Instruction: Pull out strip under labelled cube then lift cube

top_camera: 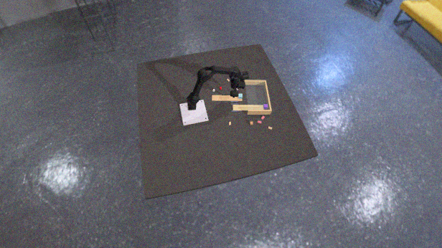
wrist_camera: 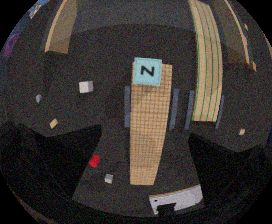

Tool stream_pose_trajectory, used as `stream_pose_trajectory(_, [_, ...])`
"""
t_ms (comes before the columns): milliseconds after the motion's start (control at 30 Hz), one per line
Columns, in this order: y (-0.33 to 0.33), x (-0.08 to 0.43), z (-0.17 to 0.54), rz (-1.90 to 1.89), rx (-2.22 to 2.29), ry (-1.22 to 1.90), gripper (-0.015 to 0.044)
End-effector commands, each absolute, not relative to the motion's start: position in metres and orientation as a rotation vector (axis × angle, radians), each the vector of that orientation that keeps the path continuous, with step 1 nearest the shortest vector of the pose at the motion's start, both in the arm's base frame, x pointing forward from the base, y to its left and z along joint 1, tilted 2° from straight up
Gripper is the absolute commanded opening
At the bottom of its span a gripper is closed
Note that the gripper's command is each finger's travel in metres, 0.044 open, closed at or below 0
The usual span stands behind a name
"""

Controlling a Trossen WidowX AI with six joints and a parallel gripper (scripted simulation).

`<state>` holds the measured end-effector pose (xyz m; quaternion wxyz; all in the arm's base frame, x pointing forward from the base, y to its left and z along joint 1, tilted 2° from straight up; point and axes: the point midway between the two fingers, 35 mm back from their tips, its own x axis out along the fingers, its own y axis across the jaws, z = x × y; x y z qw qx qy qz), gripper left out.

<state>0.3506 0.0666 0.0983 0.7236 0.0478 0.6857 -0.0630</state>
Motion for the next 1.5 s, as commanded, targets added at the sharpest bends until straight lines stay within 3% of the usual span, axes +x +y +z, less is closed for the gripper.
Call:
stream_pose_trajectory(0, [0.065, 0.366, 0.099, -0.133, 0.102, 1.52, 0.044])
stream_pose_trajectory(400, [0.061, 0.409, 0.102, -0.133, 0.102, 1.517, 0.044])
stream_pose_trajectory(667, [0.061, 0.41, 0.092, -0.133, 0.102, 1.517, 0.025])
stream_pose_trajectory(1467, [0.06, 0.413, 0.053, -0.133, 0.102, 1.516, 0.025])
